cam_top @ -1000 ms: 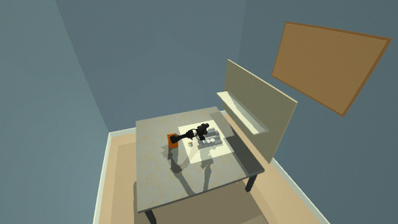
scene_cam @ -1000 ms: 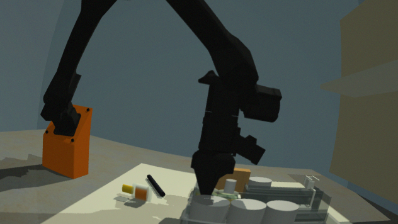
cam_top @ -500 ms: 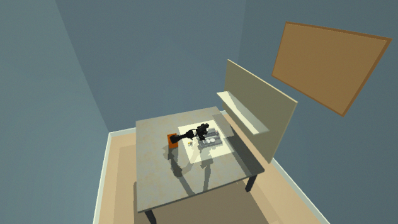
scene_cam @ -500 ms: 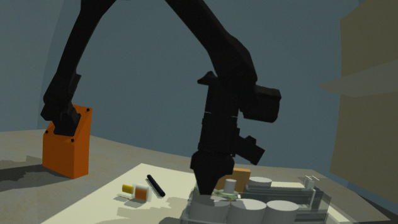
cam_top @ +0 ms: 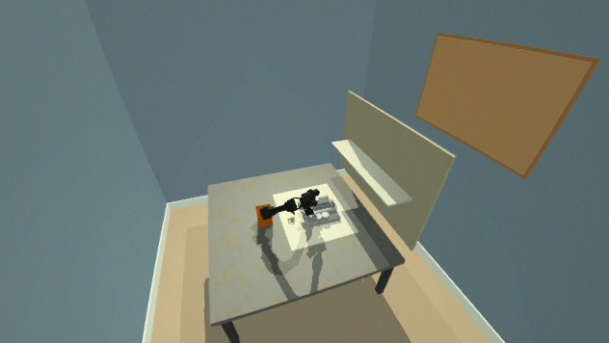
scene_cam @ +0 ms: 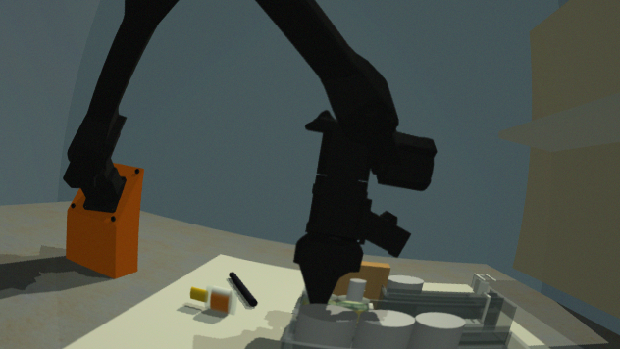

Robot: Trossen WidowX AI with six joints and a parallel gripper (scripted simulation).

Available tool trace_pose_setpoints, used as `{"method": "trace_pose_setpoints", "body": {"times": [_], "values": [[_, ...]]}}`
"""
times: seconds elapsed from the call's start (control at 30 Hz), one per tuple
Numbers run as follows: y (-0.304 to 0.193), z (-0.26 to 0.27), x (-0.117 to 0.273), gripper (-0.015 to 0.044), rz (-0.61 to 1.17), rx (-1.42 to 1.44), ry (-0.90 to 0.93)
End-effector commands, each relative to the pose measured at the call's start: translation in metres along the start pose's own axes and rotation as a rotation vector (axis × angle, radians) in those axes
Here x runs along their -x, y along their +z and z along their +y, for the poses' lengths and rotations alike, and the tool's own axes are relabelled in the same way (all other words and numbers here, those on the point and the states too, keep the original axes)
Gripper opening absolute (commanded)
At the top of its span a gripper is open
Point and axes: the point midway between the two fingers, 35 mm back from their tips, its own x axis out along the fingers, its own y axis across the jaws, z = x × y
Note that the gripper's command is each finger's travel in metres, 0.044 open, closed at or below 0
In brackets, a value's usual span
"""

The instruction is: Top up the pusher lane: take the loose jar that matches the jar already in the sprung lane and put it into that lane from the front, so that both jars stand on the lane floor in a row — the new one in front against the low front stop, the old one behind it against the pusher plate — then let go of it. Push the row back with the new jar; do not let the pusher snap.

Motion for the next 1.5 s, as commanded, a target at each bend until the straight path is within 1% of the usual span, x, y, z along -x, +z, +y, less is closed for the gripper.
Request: {"method": "trace_pose_setpoints", "body": {"times": [0.0,0.93,1.3,1.47], "values": [[0.0011,-0.0012,0.0002,0.0,-0.008,-0.005,-0.007],[-0.004,0.0002,-0.0001,0.0,-0.008,-0.005,-0.007],[-0.0037,0.0004,-0.0004,0.0286,-0.008,-0.005,-0.007],[-0.0037,0.0006,0.0043,0.0286,-0.008,-0.005,-0.007]]}}
